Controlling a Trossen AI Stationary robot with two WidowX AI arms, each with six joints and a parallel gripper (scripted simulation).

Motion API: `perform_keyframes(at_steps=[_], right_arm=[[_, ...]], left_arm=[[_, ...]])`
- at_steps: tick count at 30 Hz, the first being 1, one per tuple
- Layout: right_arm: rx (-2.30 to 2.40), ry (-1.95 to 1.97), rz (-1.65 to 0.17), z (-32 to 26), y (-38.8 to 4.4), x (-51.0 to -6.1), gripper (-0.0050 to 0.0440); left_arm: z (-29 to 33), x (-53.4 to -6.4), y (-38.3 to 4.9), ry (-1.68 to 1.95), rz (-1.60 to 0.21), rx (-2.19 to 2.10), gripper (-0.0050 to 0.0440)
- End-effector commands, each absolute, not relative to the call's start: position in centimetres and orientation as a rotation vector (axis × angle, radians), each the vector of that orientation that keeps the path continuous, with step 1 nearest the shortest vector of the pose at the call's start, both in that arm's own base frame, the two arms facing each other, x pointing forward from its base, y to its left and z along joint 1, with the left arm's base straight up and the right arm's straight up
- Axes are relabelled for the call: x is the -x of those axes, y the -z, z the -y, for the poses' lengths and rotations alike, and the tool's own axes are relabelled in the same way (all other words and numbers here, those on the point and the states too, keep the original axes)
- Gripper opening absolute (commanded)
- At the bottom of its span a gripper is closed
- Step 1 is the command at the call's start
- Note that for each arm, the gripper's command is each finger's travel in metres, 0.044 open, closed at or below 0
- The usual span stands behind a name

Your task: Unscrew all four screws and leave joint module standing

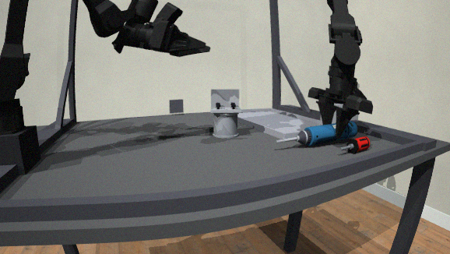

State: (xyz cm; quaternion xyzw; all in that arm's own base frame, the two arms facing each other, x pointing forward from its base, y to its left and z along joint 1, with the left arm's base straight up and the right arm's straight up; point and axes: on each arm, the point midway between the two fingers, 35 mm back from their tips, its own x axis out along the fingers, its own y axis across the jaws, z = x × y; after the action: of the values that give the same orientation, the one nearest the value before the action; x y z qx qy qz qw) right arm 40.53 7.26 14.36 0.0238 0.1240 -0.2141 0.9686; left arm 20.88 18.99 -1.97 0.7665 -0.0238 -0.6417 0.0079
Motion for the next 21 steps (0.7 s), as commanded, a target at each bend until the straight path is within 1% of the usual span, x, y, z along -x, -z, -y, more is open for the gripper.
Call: perform_keyframes(at_steps=[1,21], right_arm=[[-0.070,0.436,-0.224,-7.21,-15.46,-40.71,0.0400],[-0.070,0.436,-0.224,-7.21,-15.46,-40.71,0.0400]], left_arm=[[-19.73,-21.97,1.89,1.982,0.043,-2.446,0.0161],[-20.42,-22.13,1.44,1.975,0.030,-2.470,0.0161]])
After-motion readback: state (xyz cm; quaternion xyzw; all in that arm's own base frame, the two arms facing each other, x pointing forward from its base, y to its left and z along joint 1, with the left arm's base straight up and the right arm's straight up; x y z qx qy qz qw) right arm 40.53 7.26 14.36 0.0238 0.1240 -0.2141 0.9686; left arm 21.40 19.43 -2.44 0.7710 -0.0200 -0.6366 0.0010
